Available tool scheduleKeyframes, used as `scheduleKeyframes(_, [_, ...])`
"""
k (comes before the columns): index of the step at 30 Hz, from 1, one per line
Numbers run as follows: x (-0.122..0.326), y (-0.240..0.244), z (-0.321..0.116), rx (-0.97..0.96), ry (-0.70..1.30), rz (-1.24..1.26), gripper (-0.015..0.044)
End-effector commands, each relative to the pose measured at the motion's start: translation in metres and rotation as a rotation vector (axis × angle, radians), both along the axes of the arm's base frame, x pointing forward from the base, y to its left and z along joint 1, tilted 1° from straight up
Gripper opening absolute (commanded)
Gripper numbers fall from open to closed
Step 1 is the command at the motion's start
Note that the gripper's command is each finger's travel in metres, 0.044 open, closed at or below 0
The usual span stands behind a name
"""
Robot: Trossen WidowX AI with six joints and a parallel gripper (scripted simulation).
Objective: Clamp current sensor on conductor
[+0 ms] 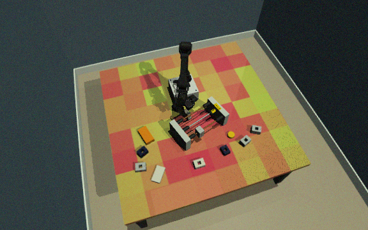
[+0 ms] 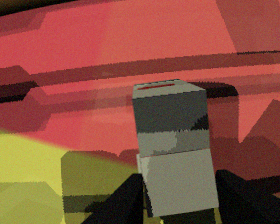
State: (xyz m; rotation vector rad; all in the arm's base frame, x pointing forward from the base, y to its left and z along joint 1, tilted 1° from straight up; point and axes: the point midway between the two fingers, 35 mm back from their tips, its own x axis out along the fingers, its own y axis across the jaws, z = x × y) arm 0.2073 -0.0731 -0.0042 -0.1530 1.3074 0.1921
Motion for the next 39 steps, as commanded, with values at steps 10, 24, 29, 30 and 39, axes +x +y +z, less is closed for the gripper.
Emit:
scheduleKeyframes(10, [-0.015, -0.003, -0.001, 0.001, 0.004, -0.002, 0.0105])
scheduleKeyframes(24, [-0.019, -0.005, 0.014, 0.002, 0.003, 0.000, 0.0280])
scheduleKeyframes(29, [-0.034, -0.007, 0.052, 0.004, -0.001, 0.003, 0.0280])
scheduleKeyframes(30, [-0.034, -0.007, 0.052, 0.004, -0.001, 0.003, 0.0280])
scheduleKeyframes(39, [-0.026, -0.005, 0.054, 0.083, 0.080, -0.358, 0.0320])
